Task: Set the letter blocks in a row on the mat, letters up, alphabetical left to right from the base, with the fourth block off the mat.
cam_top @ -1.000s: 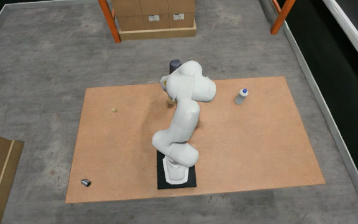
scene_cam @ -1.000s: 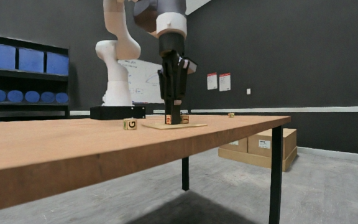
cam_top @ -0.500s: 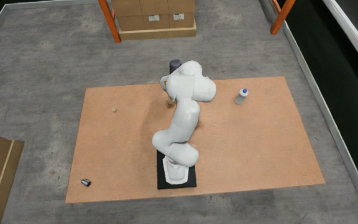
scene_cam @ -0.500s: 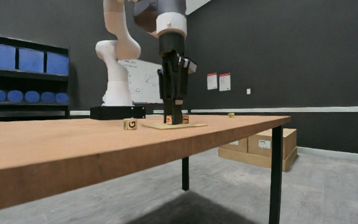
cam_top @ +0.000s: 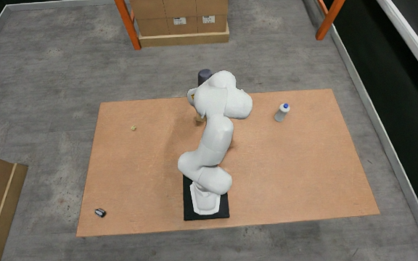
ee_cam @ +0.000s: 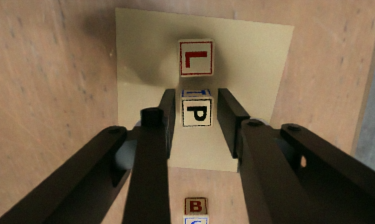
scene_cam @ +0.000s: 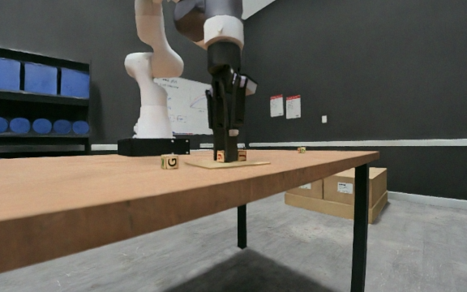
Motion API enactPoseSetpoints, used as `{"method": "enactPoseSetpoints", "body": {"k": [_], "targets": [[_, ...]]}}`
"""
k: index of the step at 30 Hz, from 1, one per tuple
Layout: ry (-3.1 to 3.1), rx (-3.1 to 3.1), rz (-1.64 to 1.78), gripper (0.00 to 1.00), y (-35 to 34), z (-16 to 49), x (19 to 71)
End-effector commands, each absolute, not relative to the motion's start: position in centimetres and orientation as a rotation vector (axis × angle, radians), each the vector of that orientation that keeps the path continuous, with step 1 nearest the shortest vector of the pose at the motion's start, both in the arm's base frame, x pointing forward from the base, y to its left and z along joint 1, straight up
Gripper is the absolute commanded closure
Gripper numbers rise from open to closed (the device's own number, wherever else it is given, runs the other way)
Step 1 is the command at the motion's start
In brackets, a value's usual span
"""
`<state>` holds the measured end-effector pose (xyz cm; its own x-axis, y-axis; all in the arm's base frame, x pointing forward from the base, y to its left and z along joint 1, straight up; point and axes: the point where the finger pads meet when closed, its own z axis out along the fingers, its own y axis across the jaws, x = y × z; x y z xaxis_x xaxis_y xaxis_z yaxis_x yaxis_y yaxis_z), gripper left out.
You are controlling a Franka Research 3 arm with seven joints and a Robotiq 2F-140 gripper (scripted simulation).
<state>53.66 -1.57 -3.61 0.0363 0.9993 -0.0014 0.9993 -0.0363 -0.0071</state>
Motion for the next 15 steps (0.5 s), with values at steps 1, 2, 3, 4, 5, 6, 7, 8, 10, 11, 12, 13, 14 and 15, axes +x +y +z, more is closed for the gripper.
{"method": "enactPoseSetpoints", "body": {"k": [1,2,3,4,5,6,7,8,10,11,12,13,14,15], "targets": [[-2.176,-2.262,0.007,0.68,-1.6,-3.2,53.7],[-2.176,-2.262,0.007,0.68,-1.6,-2.9,53.7],[-2.176,-2.262,0.007,0.68,-1.6,-2.5,53.7],[-2.176,-2.262,0.007,0.68,-1.6,-2.1,53.7],[-2.176,-2.262,0.007,0.68,-1.6,-1.7,53.7],[-2.176,-2.262,0.007,0.68,-1.6,-1.2,53.7],[-2.176,-2.262,0.007,0.68,-1.6,-0.7,53.8],[-2.176,-2.262,0.007,0.68,-1.6,-0.2,53.8],[-2.176,-2.262,0.007,0.68,-1.6,1.0,53.8],[-2.176,-2.262,0.007,0.68,-1.6,1.5,53.8],[-2.176,-2.262,0.007,0.68,-1.6,2.1,53.8],[-2.176,-2.262,0.007,0.68,-1.6,2.6,53.8],[-2.176,-2.262,0.007,0.68,-1.6,3.1,53.8],[-2.176,-2.262,0.007,0.68,-1.6,3.5,53.8]]}}
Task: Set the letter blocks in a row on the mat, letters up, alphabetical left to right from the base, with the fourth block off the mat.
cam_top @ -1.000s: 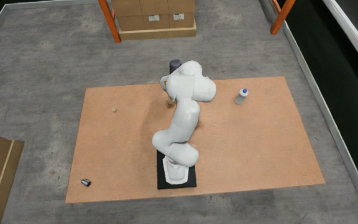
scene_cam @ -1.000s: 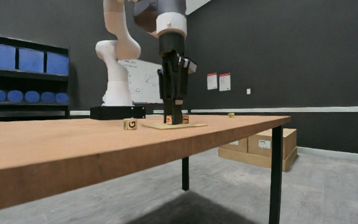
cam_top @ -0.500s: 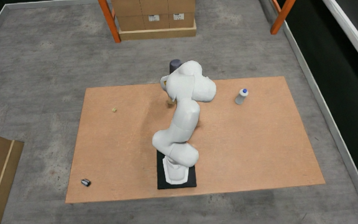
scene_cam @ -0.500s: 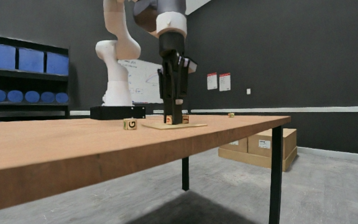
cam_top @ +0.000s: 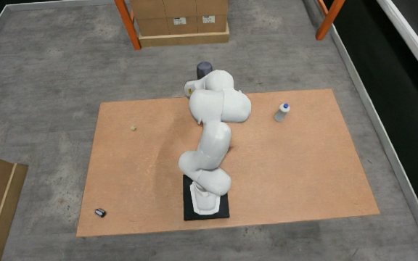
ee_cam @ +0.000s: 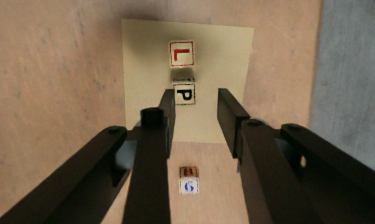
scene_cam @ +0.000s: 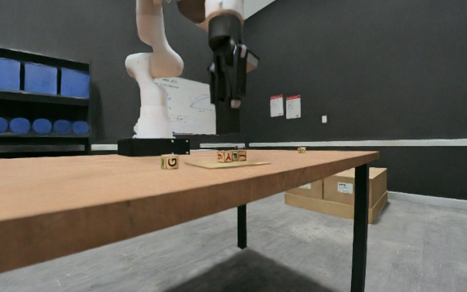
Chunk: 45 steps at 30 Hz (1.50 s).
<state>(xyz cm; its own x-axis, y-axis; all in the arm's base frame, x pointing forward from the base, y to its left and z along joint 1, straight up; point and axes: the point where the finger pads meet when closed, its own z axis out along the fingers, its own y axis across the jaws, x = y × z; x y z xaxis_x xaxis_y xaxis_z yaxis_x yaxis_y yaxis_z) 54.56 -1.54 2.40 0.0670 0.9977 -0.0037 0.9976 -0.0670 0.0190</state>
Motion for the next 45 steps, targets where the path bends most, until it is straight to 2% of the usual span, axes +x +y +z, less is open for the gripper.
{"method": "enactPoseSetpoints", "body": {"k": [1,12,13,37,41,45], "targets": [[2.18,2.267,-0.007,0.68,-1.6,3.5,53.8],[2.18,2.267,-0.007,0.68,-1.6,5.3,53.8],[2.18,2.267,-0.007,0.0,-1.6,5.3,53.8],[2.176,2.27,-0.007,0.0,-1.3,5.3,53.9],[2.142,2.303,-0.002,0.0,1.3,5.4,54.6],[2.058,2.382,0.007,0.0,7.6,5.5,55.7]]}}
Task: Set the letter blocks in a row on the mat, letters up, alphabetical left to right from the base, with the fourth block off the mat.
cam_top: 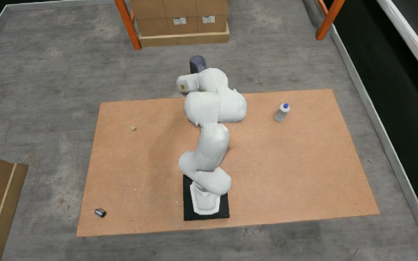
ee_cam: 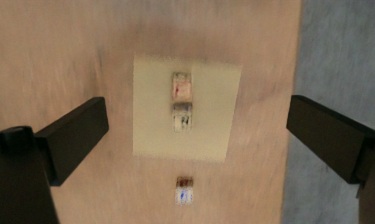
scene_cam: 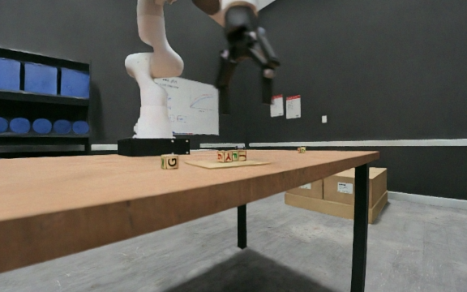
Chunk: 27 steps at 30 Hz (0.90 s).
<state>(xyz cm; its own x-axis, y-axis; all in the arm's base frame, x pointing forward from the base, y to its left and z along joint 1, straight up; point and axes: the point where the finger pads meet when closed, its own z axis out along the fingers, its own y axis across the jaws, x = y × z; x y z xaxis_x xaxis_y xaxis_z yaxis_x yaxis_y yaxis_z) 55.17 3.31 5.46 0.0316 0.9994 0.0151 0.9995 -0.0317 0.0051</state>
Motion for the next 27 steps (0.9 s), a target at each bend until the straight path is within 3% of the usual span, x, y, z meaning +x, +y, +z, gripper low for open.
{"method": "enactPoseSetpoints", "body": {"k": [1,8,27], "targets": [[-2.027,-2.391,-0.009,0.0,9.3,5.5,55.9],[-2.037,-2.375,0.003,0.0,9.6,5.1,55.6],[-1.852,-2.522,-0.011,0.0,22.0,5.4,55.3]]}}
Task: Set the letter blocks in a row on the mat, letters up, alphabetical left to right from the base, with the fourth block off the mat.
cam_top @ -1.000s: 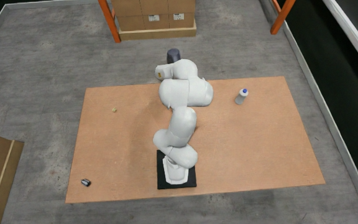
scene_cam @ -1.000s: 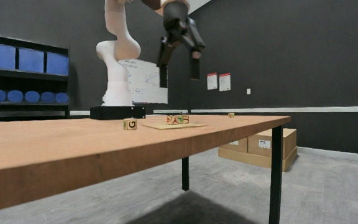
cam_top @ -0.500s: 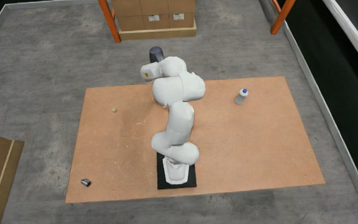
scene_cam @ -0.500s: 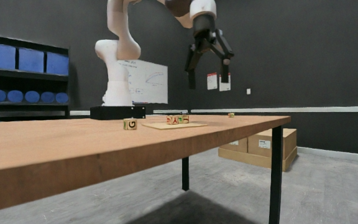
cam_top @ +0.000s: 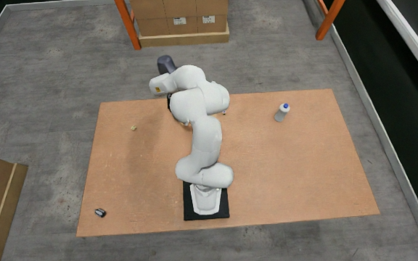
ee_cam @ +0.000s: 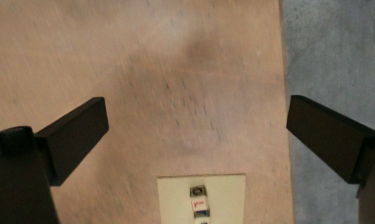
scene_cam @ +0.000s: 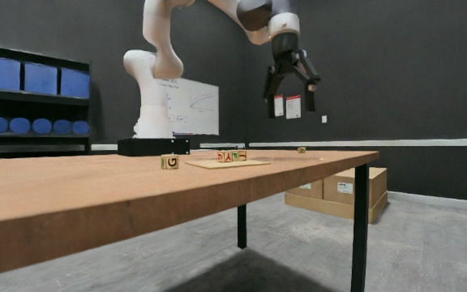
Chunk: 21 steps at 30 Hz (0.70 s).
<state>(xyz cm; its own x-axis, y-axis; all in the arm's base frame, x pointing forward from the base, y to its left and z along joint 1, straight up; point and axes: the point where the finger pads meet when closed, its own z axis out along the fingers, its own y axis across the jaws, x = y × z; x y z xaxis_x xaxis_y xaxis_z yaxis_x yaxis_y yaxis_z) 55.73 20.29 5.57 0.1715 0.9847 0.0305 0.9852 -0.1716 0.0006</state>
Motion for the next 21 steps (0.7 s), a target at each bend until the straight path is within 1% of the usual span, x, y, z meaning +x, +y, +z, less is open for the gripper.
{"method": "enactPoseSetpoints", "body": {"k": [1,13,15,21], "targets": [[-1.843,-2.528,-0.011,0.0,22.7,5.4,55.2],[-1.748,-2.593,-0.007,0.0,29.5,5.3,53.5],[-1.748,-2.593,-0.007,0.0,29.5,5.3,53.5],[-1.682,-2.637,-0.003,0.0,34.1,5.1,51.9]]}}
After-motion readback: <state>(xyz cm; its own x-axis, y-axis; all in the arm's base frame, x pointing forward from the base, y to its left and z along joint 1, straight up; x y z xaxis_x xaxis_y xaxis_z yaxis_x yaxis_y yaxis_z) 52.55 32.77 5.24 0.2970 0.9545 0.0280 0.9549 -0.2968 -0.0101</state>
